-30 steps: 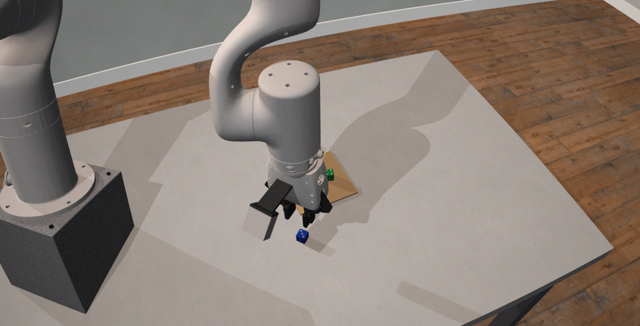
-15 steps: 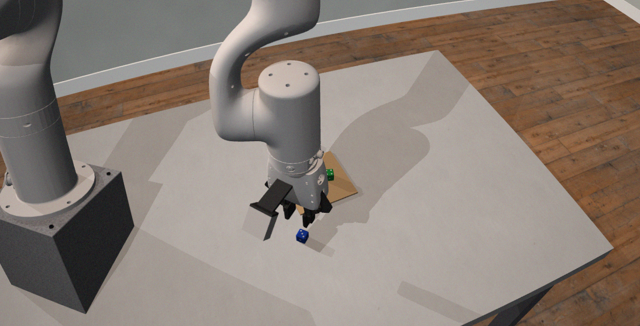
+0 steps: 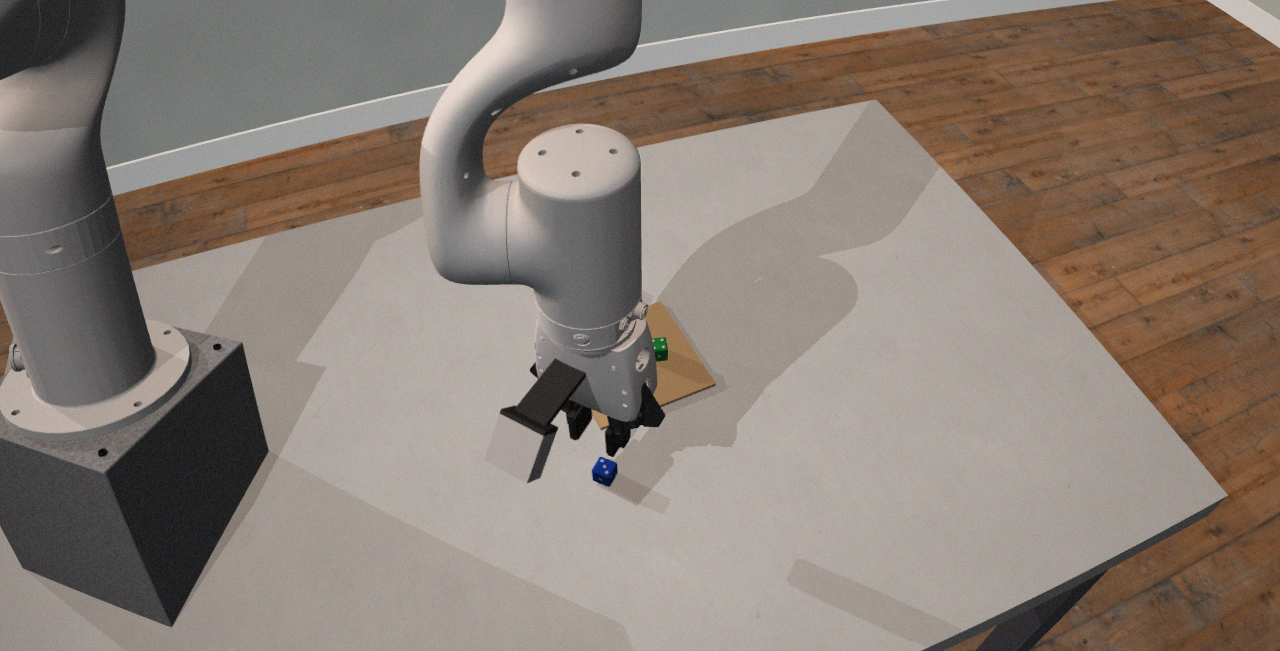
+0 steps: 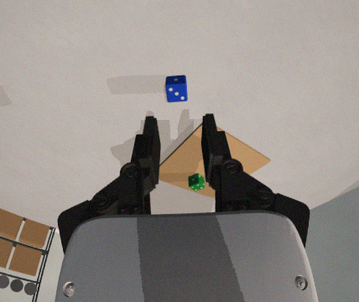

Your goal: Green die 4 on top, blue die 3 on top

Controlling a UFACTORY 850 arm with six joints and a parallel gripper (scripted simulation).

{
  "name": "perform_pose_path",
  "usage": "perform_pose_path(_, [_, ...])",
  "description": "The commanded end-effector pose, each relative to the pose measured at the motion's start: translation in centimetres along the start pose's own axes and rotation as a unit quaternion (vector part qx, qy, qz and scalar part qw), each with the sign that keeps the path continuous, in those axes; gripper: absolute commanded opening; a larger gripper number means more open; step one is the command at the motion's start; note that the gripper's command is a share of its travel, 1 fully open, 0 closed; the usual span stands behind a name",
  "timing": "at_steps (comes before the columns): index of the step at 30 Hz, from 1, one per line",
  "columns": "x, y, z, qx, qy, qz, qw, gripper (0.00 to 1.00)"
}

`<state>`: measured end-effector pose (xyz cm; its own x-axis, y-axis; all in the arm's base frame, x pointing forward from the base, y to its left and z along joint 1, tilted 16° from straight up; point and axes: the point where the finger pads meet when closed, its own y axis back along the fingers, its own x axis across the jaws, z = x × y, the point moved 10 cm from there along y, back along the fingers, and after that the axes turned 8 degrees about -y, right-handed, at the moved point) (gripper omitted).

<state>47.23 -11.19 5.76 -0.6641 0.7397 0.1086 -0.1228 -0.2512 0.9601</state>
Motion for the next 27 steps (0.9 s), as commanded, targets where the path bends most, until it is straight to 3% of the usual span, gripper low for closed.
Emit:
perform_pose_path(1, [-0.1, -0.2, 0.0, 0.000, 0.000, 0.000, 1.000, 0.36])
perform_pose_path(27, [-0.1, -3.2, 0.1, 0.000, 0.000, 0.000, 1.000, 0.36])
